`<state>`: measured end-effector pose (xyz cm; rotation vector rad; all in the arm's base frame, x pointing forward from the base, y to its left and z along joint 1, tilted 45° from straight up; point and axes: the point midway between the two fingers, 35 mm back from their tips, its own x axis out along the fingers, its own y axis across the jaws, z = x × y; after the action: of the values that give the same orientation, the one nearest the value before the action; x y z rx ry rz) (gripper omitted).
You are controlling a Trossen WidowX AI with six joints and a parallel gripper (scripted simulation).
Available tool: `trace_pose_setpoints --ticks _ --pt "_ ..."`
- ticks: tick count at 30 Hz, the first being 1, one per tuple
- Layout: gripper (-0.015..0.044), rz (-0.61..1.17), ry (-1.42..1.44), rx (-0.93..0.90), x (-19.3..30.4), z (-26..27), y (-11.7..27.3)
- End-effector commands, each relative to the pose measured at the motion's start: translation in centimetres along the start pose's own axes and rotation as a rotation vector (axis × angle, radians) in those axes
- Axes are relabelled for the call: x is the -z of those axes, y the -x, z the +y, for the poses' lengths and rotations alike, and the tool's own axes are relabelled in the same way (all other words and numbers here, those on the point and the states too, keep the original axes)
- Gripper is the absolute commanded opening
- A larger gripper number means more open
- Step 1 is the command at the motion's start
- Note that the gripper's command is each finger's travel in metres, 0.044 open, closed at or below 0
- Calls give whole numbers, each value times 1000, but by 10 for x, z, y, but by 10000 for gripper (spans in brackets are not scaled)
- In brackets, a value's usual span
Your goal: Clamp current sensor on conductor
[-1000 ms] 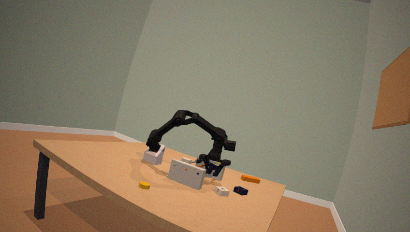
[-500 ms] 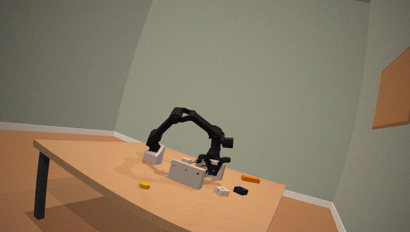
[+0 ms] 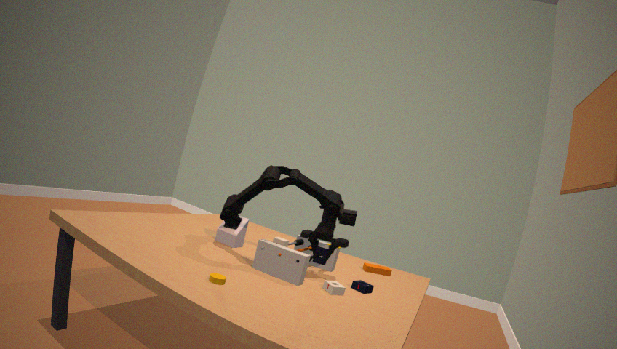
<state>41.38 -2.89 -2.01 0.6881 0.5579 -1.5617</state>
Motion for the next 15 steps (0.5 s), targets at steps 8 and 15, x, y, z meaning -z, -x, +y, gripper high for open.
trace_pose_setpoints --ticks 8,15 --pt "26 -1 1 6 0 0 0" --pt "210 -1 1 6 0 0 0"
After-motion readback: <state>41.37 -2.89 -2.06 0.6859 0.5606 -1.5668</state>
